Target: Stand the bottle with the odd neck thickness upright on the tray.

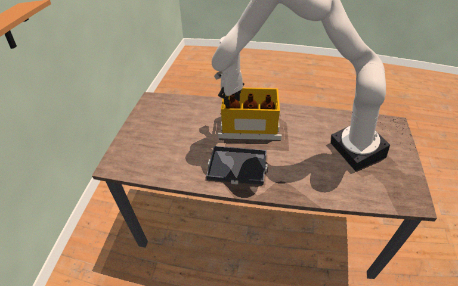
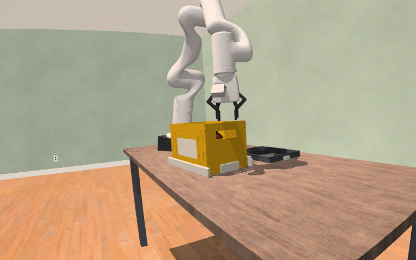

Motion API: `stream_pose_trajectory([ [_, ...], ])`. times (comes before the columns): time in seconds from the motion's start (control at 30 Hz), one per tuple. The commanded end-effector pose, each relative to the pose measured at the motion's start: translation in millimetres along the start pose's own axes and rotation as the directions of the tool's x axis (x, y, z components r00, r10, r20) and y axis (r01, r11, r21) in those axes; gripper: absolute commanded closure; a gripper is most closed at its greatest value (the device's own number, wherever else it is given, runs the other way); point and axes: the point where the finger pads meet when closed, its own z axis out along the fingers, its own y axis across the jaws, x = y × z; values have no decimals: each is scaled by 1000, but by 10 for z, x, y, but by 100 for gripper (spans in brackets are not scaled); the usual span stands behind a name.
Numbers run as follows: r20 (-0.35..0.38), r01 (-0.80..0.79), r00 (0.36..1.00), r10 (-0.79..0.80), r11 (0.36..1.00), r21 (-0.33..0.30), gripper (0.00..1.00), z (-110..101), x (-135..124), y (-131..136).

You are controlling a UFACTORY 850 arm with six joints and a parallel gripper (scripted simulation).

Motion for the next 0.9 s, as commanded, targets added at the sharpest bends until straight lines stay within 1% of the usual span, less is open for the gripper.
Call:
stream_pose_trajectory([
  [0.0,-2,0,1000,0,1000,1,35,10,8,-5],
  [0.87,-2,0,1000,0,1000,1,35,285,9,-6],
])
